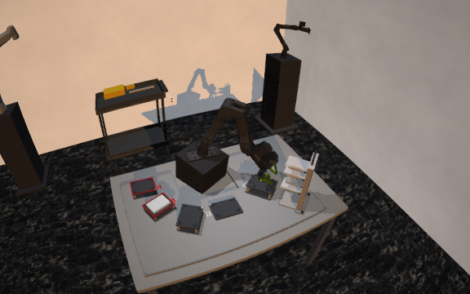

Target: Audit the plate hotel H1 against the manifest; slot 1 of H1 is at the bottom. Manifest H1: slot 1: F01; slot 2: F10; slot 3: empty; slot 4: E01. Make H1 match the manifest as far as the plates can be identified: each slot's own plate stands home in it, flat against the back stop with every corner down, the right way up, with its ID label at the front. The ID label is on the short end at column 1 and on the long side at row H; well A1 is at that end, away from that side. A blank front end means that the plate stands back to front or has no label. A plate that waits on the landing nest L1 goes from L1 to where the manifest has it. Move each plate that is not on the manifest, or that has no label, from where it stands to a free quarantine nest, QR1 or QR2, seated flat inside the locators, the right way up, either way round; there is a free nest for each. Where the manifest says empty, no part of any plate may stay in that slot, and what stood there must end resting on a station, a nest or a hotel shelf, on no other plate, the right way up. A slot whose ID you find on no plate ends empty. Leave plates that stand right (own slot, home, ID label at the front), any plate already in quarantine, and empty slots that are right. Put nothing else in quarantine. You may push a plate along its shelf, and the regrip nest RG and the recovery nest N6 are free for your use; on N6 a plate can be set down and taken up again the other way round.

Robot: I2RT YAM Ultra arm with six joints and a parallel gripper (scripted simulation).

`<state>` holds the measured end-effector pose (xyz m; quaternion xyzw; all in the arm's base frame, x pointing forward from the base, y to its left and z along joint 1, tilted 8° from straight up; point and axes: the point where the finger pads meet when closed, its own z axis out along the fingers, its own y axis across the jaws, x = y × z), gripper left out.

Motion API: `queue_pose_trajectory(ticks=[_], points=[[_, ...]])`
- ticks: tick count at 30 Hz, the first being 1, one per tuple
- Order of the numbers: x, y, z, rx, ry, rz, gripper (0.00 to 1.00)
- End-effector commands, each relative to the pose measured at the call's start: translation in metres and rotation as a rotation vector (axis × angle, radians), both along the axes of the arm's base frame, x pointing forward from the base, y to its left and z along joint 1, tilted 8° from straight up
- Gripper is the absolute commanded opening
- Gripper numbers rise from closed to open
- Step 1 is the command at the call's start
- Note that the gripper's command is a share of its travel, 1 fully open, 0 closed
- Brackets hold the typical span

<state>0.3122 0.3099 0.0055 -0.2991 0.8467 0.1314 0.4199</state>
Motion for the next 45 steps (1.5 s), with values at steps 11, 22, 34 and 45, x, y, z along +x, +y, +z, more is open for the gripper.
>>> queue_pose_trajectory(ticks=[11, 22, 34, 45], points=[[0.002, 0.002, 0.006, 0.012, -0.011, 0.001, 1.00], [0.002, 0.002, 0.006, 0.012, -0.011, 0.001, 1.00], [0.002, 0.002, 0.006, 0.012, -0.011, 0.001, 1.00], [-0.010, -0.007, 0.003, 0.011, -0.011, 0.001, 1.00]])
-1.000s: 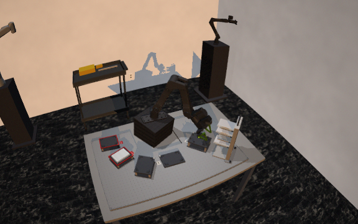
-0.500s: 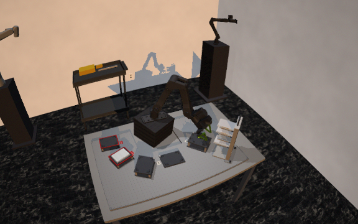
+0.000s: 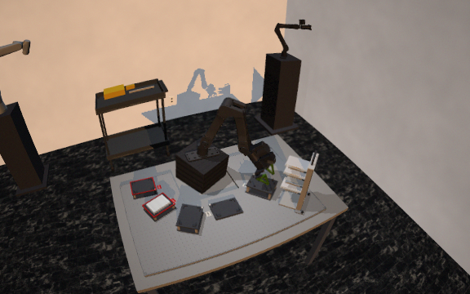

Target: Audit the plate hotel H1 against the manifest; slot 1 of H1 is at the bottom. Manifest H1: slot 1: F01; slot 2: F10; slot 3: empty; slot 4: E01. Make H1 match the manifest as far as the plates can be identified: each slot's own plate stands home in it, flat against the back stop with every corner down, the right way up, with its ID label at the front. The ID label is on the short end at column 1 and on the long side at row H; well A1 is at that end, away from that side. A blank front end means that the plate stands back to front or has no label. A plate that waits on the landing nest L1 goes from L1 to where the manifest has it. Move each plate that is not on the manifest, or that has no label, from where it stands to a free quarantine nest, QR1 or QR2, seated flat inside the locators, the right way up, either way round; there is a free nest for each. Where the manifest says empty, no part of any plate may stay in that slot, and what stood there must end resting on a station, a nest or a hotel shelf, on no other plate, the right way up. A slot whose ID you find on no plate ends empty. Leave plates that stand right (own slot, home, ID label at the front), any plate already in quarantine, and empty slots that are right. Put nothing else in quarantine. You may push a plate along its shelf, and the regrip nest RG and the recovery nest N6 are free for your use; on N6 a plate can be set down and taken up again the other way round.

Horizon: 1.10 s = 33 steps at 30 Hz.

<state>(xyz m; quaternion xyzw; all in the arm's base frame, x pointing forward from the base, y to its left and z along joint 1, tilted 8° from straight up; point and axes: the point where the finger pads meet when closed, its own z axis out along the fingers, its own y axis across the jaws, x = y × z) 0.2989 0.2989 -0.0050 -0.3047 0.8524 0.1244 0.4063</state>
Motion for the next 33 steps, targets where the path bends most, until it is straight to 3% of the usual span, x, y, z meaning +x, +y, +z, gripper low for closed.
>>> queue_pose_trajectory(ticks=[1, 8, 22, 33], points=[[0.002, 0.003, 0.014, 0.038, -0.033, -0.003, 1.00], [-0.007, -0.004, 0.012, 0.037, -0.033, -0.003, 1.00], [-0.008, -0.005, 0.012, 0.037, -0.033, -0.003, 1.00], [-0.018, -0.013, 0.020, 0.037, -0.032, -0.003, 1.00]])
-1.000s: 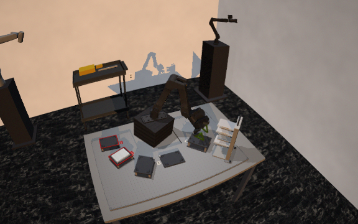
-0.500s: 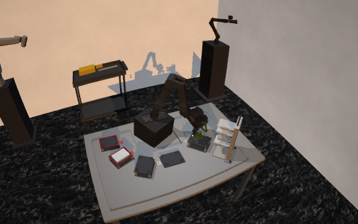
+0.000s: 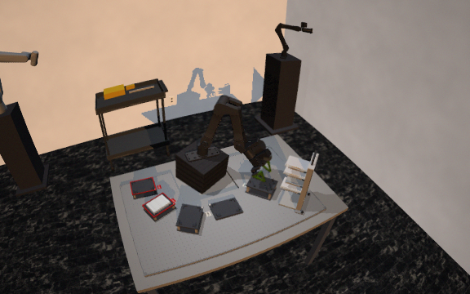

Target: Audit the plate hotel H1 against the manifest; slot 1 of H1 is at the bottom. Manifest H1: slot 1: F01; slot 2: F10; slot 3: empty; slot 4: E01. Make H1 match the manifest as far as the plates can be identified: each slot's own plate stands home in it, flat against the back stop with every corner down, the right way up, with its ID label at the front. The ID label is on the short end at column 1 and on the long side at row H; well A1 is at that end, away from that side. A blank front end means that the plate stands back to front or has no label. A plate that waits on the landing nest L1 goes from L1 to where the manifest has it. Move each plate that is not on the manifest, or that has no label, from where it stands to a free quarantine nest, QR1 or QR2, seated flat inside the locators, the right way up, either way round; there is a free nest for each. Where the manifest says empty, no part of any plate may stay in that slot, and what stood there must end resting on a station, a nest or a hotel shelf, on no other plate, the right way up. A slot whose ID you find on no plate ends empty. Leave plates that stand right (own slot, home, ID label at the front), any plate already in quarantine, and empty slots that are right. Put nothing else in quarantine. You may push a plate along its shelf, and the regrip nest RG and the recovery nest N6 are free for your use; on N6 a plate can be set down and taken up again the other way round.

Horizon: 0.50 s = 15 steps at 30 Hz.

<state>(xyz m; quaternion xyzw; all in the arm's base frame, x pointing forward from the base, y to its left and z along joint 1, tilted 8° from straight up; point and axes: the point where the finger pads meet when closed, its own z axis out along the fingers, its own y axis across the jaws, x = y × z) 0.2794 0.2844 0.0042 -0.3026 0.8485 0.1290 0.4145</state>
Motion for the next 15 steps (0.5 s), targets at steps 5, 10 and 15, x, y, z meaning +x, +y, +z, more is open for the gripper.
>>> queue_pose_trajectory(ticks=[5, 10, 15], points=[[-0.004, -0.002, 0.015, 0.022, -0.018, -0.004, 1.00], [-0.008, -0.006, 0.019, 0.022, -0.018, -0.004, 1.00], [-0.013, -0.009, 0.023, 0.022, -0.018, -0.004, 1.00]])
